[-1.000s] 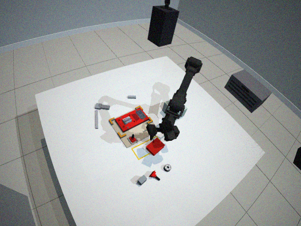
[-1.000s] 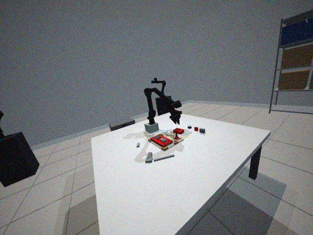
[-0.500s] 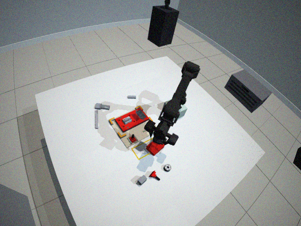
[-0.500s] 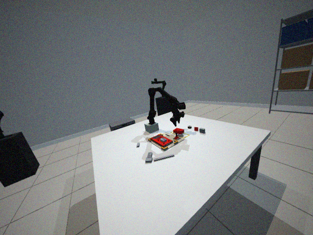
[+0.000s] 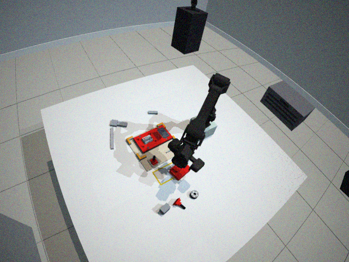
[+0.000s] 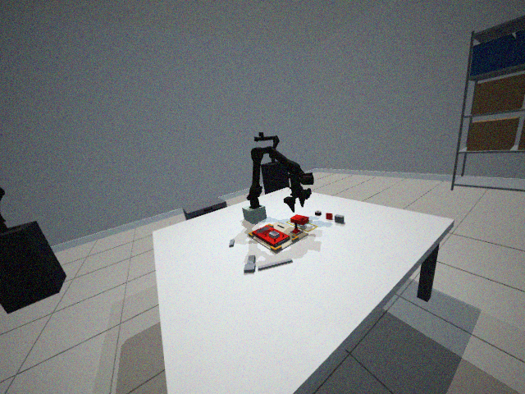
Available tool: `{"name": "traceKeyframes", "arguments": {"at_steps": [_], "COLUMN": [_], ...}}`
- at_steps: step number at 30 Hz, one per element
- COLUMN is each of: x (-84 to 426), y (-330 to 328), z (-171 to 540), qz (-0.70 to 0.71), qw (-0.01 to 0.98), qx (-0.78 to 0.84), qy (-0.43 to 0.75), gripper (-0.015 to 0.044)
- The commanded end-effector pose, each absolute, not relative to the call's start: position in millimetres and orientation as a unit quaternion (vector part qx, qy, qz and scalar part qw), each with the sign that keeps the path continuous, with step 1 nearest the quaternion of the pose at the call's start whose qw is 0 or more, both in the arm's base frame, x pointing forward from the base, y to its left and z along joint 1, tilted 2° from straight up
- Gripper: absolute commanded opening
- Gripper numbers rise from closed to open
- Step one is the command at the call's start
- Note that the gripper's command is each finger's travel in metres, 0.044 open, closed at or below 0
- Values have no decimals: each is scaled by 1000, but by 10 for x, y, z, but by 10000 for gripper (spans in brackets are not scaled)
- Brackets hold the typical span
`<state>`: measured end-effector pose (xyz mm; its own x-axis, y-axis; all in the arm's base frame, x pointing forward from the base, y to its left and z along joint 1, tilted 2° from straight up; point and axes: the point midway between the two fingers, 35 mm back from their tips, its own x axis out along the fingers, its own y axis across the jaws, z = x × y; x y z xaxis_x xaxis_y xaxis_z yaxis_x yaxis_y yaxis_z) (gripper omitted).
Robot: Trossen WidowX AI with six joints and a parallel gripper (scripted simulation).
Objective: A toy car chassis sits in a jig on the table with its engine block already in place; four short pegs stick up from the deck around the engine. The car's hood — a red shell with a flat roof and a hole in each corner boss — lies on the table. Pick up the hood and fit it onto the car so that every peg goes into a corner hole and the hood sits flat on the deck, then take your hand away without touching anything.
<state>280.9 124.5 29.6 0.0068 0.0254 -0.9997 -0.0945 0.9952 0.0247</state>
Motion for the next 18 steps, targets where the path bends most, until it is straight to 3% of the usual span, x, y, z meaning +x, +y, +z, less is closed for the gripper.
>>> {"name": "traceKeyframes", "arguments": {"at_steps": [1,18], "x": [2823,2831], "y": [1256,1263], "z": [284,151], "qz": [41,41], "qw": [709,709], "qx": [-19,-19], "qy": [704,704], "gripper": [440,440]}}
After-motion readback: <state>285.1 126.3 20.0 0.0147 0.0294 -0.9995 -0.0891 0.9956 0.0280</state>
